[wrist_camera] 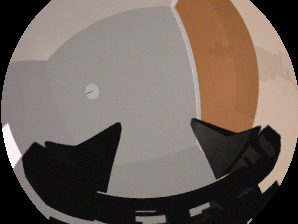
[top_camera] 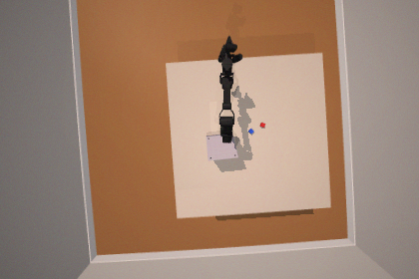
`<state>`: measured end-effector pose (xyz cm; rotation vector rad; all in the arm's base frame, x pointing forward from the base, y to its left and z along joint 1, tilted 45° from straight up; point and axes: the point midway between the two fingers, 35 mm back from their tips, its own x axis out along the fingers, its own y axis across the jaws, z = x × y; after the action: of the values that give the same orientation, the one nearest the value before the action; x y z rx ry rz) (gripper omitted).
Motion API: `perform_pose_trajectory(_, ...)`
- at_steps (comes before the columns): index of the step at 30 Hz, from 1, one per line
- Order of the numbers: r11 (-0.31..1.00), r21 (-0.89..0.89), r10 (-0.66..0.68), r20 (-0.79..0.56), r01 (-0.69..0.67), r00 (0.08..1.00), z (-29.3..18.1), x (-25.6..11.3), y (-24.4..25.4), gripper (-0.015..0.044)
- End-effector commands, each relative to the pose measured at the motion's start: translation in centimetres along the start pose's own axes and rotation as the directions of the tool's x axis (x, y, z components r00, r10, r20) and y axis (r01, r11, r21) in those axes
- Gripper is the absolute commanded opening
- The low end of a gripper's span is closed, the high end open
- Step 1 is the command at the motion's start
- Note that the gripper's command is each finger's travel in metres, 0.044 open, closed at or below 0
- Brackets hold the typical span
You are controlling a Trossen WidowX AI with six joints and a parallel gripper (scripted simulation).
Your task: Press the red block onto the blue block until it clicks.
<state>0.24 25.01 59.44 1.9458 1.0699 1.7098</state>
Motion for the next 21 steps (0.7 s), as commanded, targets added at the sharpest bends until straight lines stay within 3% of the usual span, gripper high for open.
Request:
perform_pose_trajectory(1,0.964,-0.189,-0.168,0.102,0.185,0.980,4.6,0.6,-4.9,0.0440)
perform_pose_trajectory(6,0.835,-0.340,-0.358,0.260,0.432,0.897,11.7,-0.4,-10.0,0.0440)
perform_pose_trajectory(11,0.644,-0.403,-0.500,0.422,0.651,0.756,19.2,-3.5,-13.7,0.0440)
perform_pose_trajectory(21,0.245,-0.274,-0.702,0.611,0.930,0.366,32.1,-14.7,-17.7,0.0440)
